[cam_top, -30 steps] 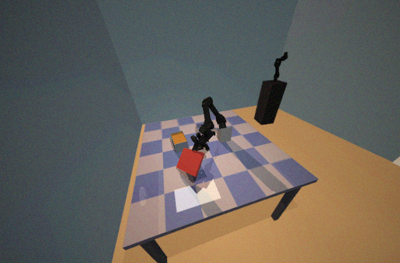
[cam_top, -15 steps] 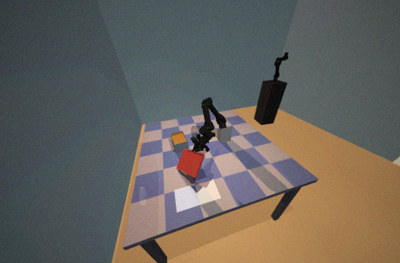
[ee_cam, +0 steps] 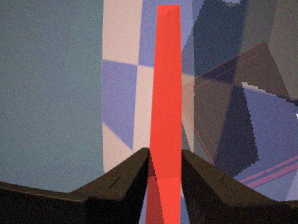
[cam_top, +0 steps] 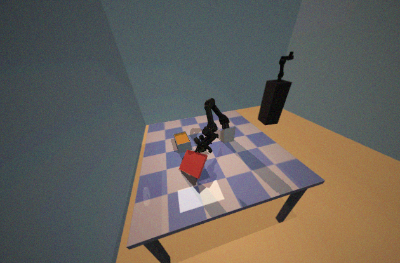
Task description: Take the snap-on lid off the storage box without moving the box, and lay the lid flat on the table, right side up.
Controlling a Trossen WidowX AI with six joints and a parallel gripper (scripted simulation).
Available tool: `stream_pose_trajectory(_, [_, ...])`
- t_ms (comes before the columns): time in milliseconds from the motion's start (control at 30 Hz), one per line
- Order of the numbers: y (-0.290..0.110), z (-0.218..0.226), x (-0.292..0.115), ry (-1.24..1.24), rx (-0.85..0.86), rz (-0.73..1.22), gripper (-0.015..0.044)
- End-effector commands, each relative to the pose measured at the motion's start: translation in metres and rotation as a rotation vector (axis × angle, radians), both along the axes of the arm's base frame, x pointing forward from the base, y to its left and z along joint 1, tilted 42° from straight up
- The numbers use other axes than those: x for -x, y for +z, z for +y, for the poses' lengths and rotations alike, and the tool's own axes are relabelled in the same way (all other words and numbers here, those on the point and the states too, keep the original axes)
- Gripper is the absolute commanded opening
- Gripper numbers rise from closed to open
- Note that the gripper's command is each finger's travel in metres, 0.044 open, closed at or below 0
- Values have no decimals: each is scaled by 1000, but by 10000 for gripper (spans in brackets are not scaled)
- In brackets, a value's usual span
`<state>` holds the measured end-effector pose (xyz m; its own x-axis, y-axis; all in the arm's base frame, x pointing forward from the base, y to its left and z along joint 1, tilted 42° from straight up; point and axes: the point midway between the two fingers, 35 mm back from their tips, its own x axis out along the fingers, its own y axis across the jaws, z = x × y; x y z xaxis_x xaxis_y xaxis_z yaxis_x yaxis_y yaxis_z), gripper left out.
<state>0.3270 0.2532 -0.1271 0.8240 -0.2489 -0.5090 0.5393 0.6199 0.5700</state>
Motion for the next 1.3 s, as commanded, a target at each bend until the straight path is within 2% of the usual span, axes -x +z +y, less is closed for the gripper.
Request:
stream_pose_trajectory(0, [-8, -7, 0, -1, 10, 17, 0])
stream_pose_trajectory(1267, [-31, -27, -3, -1, 11, 16, 0])
